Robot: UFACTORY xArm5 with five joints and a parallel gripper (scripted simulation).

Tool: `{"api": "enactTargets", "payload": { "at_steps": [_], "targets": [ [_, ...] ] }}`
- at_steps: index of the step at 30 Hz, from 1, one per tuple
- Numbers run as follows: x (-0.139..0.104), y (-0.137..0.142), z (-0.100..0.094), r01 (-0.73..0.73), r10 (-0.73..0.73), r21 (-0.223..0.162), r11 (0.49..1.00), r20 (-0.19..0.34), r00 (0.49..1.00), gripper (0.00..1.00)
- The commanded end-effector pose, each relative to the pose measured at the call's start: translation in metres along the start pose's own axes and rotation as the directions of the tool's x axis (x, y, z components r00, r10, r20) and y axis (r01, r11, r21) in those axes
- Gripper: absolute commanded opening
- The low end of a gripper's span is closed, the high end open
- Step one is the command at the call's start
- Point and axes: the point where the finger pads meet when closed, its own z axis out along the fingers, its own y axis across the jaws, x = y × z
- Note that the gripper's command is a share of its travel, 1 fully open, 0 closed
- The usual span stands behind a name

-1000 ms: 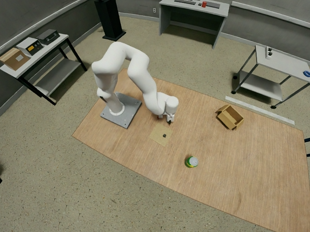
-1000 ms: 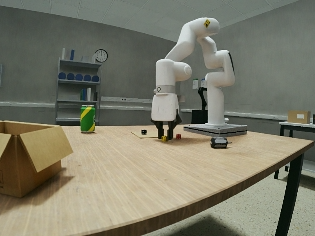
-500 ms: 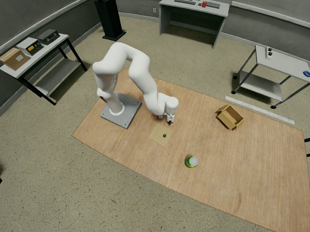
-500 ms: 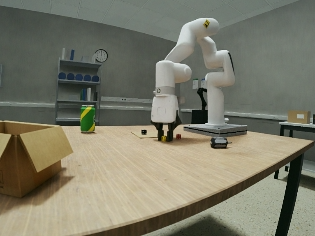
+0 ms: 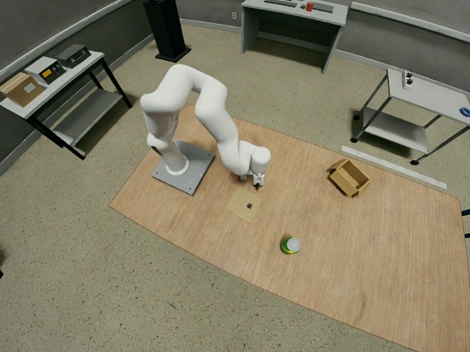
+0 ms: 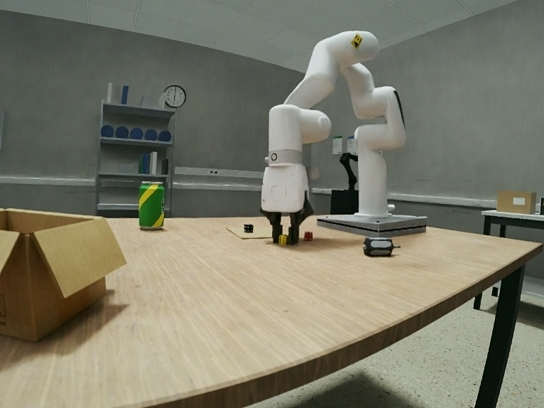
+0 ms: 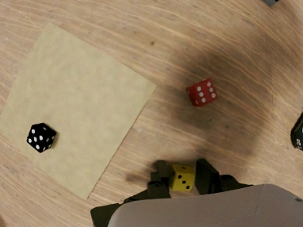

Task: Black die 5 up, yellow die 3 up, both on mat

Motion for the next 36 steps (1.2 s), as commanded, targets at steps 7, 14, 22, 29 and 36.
{"api": "enactTargets", "payload": {
  "at_steps": [7, 14, 22, 29, 36],
  "targets": [
    [-0.0012, -0.0002, -0.0010, 0.000, 0.000, 0.001, 1.000, 0.003, 1.000, 0.36],
    [-0.0012, -0.0002, -0.0010, 0.000, 0.000, 0.001, 1.000, 0.003, 1.000, 0.15],
    [-0.0012, -0.0002, -0.0010, 0.000, 0.000, 0.001, 1.000, 0.003, 1.000, 0.15],
    [-0.0012, -0.0002, -0.0010, 0.000, 0.000, 0.001, 1.000, 0.003, 1.000, 0.15],
    [-0.0012, -0.0002, -0.0010, 0.000, 0.000, 0.001, 1.000, 0.003, 1.000, 0.15]
  ]
}}
